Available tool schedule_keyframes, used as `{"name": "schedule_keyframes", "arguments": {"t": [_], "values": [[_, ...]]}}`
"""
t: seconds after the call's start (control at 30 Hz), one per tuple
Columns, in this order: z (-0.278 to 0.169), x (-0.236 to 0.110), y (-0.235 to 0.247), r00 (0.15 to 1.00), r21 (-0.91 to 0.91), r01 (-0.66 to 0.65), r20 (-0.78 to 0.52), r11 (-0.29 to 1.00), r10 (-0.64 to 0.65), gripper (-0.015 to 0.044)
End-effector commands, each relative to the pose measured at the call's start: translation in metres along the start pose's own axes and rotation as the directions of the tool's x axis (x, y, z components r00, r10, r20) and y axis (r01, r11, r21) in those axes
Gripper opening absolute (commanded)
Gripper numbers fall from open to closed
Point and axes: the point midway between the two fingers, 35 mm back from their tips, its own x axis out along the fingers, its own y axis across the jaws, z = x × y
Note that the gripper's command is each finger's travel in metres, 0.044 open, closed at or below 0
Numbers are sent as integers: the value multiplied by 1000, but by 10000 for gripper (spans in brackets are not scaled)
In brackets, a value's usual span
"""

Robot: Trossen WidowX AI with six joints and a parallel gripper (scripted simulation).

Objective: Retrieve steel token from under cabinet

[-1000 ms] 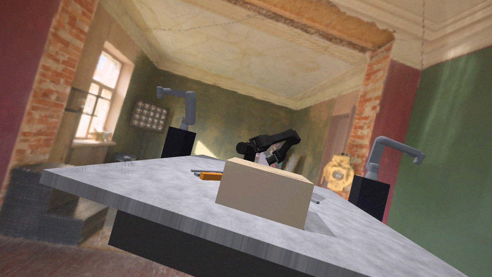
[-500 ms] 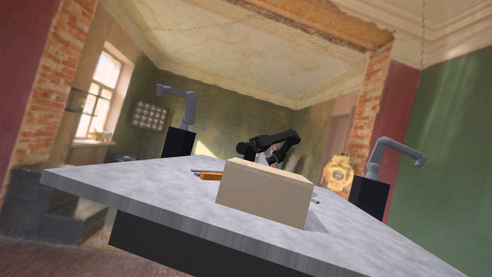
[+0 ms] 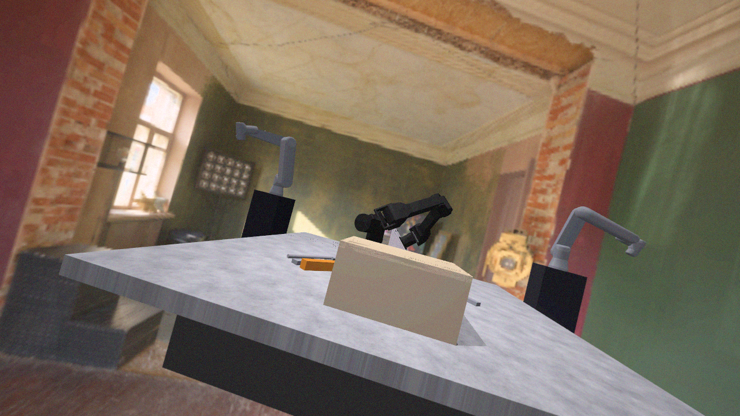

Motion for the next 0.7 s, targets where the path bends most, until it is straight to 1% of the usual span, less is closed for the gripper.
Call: {"name": "schedule_keyframes", "arguments": {"t": [0.0,0.67], "values": [[-7,0,0,1000,2,1,-5,1000,-1,0],[-28,1,-2,1000,3,1,-6,1000,-1,0]]}}
